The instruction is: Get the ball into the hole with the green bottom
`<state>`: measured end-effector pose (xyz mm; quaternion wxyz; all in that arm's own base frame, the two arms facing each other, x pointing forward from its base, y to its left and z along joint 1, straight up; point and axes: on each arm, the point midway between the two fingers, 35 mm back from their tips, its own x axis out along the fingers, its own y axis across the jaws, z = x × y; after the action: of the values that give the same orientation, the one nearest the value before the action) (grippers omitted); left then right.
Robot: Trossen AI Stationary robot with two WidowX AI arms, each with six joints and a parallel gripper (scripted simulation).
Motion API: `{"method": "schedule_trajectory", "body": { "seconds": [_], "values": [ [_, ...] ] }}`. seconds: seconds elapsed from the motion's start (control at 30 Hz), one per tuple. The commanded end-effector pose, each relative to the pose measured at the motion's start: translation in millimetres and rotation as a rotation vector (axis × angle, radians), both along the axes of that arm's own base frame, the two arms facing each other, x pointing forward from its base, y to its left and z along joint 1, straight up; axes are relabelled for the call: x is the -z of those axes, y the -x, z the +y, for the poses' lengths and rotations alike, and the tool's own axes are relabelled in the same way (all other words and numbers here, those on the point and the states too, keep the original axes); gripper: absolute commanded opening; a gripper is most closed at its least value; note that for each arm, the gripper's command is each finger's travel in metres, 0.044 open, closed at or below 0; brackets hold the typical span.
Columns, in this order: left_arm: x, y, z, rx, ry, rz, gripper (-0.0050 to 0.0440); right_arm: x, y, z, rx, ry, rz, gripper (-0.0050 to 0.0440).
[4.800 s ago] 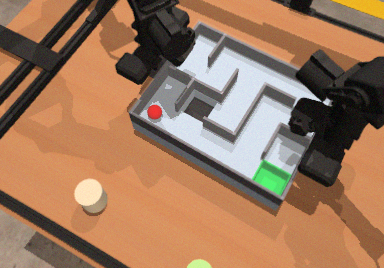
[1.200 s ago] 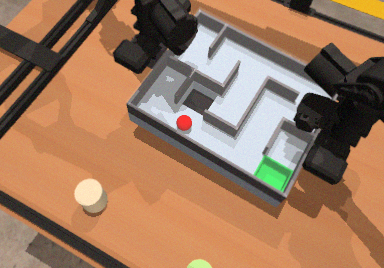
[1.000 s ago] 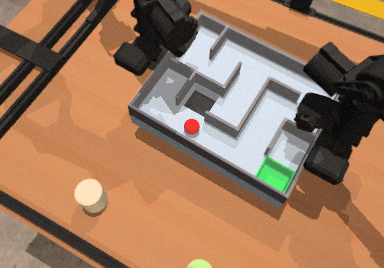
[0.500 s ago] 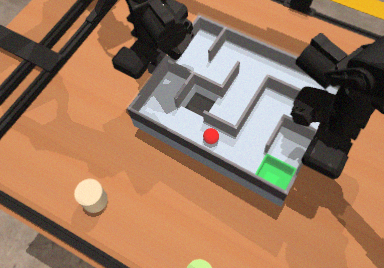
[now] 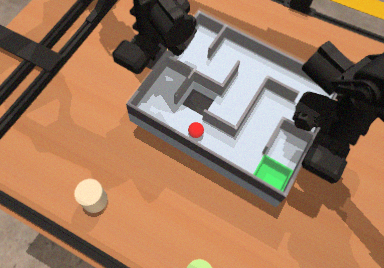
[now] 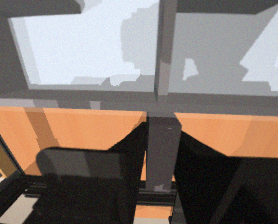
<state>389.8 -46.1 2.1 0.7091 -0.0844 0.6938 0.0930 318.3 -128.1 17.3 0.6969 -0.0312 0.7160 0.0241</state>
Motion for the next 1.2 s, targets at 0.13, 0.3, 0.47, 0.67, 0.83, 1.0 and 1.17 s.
{"method": "schedule_trajectory", "body": {
  "seconds": [0.13, 0.3, 0.47, 0.67, 0.83, 1.0, 1.17],
  "values": [
    [-2, 2, 0, 0.000, -0.004, -0.029, 0.0020, -3, -2, 0, 0.001, -0.002, 0.025, 0.0020],
    [-4, 2, 0, 0.001, 0.007, -0.017, 0.0020, 0, -1, 0, 0.001, -0.010, 0.011, 0.0020],
    [-15, 0, 1, 0.000, 0.031, 0.034, 0.0020, 11, 1, -1, 0.001, -0.025, -0.043, 0.0020],
    [-22, -2, 2, 0.000, 0.042, 0.065, 0.0020, 17, 3, -1, 0.000, -0.030, -0.075, 0.0020],
    [-22, -2, 1, 0.000, 0.032, 0.069, 0.0020, 18, 3, -1, 0.001, -0.019, -0.078, 0.0020],
    [-17, -1, 0, 0.000, 0.018, 0.047, 0.0020, 13, 2, 0, 0.001, -0.010, -0.053, 0.0020],
    [-7, 1, 0, 0.000, -0.004, 0.001, 0.0020, 3, 0, 0, 0.001, 0.004, -0.004, 0.0020]
  ]
}}
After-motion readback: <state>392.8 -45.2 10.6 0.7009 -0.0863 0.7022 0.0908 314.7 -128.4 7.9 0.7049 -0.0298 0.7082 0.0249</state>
